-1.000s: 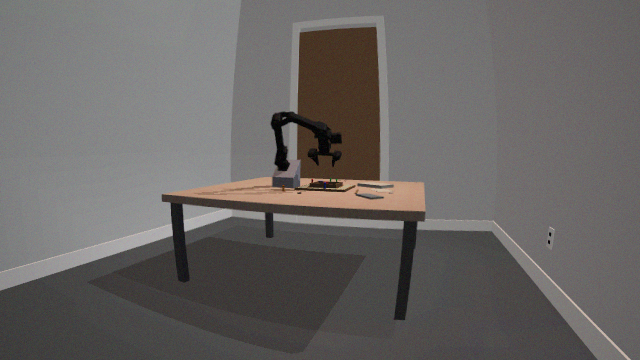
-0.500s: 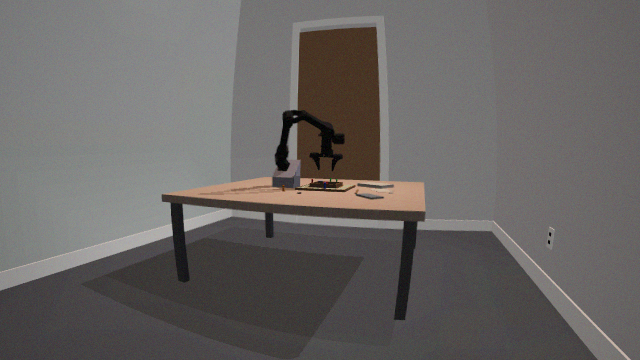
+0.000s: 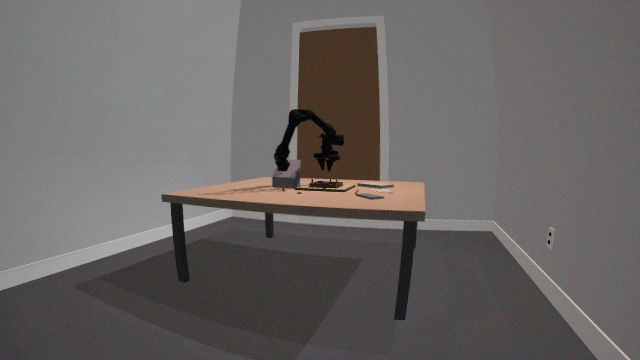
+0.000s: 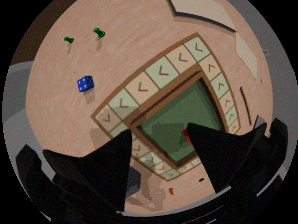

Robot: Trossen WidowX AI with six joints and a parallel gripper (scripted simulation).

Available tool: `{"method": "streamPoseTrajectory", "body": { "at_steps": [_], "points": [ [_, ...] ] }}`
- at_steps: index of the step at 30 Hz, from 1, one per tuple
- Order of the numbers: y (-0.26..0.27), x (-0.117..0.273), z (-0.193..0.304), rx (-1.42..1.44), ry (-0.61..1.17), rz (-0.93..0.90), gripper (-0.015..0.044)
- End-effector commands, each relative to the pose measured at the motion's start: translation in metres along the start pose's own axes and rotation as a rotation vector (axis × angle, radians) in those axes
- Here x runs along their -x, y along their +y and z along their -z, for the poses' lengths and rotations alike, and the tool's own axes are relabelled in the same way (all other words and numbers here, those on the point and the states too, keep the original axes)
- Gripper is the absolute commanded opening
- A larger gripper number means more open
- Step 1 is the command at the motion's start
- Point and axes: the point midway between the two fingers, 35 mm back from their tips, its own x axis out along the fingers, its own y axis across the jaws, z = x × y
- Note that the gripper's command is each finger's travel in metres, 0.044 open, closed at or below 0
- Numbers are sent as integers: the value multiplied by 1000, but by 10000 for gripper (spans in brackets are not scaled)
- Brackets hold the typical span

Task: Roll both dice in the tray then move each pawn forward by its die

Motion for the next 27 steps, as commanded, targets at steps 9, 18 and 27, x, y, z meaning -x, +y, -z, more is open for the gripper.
{"method": "streamPoseTrajectory", "body": {
  "at_steps": [9, 18, 27],
  "points": [
    [89, -15, -53, -909, -21, 23, 275],
    [126, -29, -63, -1273, -28, 43, 275],
    [137, -33, -63, -1378, -31, 51, 275]
  ]
}}
